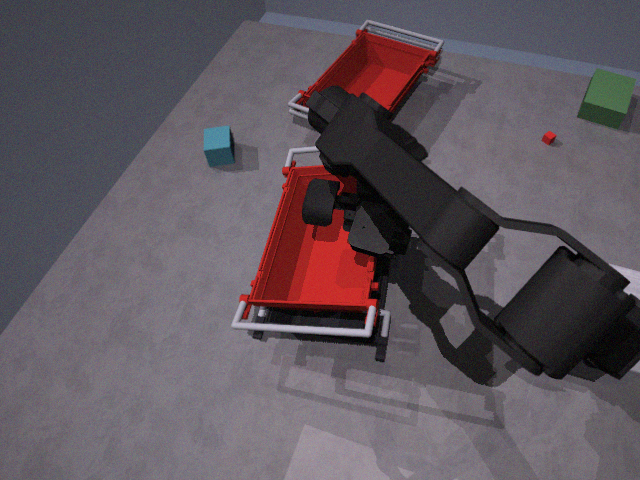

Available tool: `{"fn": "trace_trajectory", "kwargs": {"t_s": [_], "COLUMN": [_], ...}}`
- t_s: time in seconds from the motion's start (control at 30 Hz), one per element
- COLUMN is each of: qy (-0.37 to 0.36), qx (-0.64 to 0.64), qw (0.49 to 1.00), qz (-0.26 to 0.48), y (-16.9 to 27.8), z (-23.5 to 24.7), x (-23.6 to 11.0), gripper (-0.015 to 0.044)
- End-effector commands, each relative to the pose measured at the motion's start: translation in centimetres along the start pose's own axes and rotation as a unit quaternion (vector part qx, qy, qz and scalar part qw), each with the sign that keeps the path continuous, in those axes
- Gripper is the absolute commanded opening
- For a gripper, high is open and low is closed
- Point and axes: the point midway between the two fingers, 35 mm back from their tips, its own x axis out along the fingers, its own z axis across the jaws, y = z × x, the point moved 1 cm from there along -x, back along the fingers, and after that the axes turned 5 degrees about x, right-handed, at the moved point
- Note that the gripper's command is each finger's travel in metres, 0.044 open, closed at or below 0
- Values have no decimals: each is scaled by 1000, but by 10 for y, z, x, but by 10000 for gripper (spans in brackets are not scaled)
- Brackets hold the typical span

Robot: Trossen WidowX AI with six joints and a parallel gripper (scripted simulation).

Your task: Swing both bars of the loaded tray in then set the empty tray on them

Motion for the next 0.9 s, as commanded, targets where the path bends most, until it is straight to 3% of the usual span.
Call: {"fn": "trace_trajectory", "kwargs": {"t_s": [0.0,0.87], "qy": [-14,-13], "qx": [1,1], "qw": [1000,1000], "qz": [2,2], "y": [-2,-1], "z": [5,7], "x": [5,11], "gripper": [0,0]}}
